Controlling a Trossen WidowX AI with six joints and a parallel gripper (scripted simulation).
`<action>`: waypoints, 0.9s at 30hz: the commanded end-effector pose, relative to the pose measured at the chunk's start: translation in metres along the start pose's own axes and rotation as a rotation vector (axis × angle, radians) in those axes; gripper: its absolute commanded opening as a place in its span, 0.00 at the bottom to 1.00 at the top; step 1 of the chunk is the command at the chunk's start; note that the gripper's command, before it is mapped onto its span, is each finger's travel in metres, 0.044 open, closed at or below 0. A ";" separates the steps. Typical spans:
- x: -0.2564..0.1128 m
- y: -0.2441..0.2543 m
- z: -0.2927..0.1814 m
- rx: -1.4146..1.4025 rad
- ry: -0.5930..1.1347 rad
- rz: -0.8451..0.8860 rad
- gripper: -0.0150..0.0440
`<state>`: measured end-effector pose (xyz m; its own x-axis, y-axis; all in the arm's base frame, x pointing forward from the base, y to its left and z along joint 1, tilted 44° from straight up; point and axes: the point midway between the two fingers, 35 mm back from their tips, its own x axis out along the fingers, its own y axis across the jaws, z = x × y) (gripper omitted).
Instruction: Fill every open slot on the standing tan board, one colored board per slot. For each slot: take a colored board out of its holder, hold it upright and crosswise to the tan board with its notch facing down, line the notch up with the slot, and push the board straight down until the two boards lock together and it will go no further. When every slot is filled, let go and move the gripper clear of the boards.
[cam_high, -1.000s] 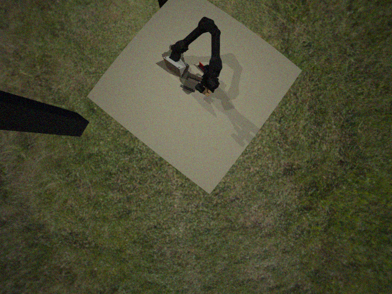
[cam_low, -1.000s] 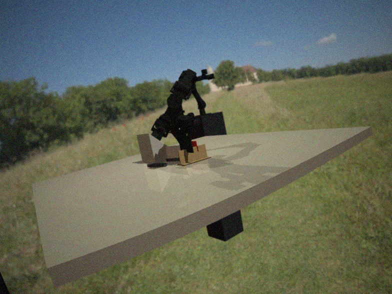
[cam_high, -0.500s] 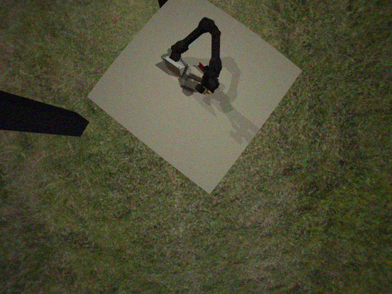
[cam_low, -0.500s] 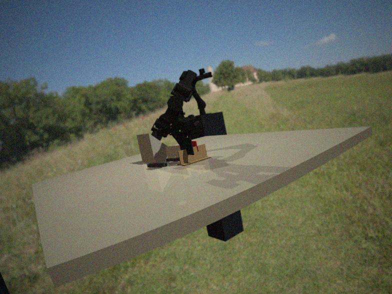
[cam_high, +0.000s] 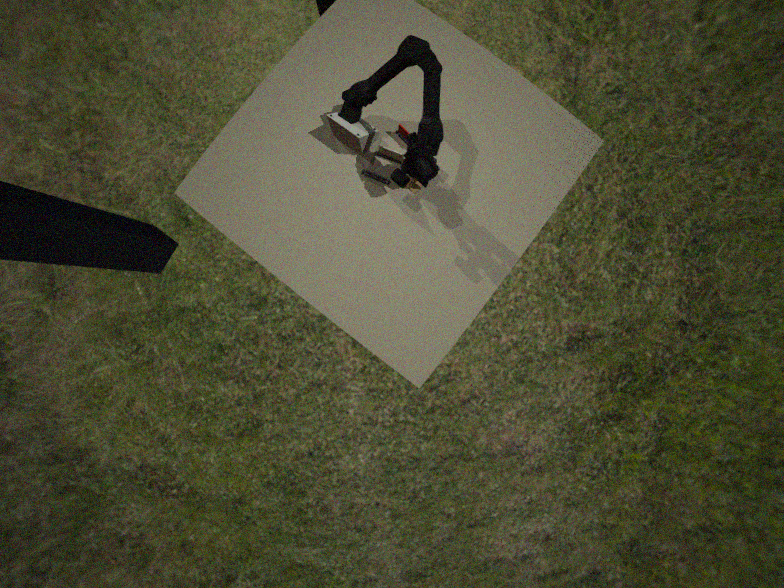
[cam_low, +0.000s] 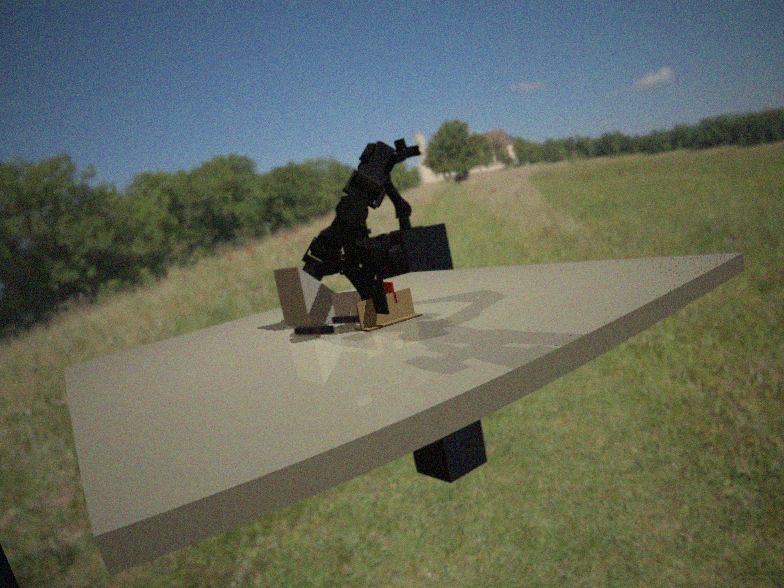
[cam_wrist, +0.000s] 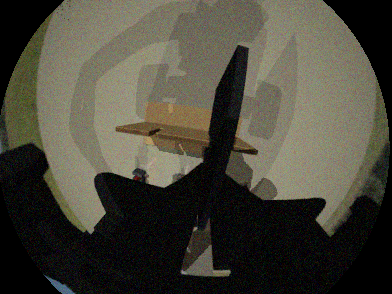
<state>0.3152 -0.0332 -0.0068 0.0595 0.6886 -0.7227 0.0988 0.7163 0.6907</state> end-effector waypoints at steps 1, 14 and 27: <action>0.003 0.000 0.000 0.006 -0.001 0.003 0.25; 0.011 0.000 0.000 0.006 -0.001 0.003 0.25; 0.015 0.000 0.000 0.001 0.001 0.001 0.26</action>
<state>0.3158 -0.0225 -0.0178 0.0583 0.6896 -0.7218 0.0999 0.7154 0.6915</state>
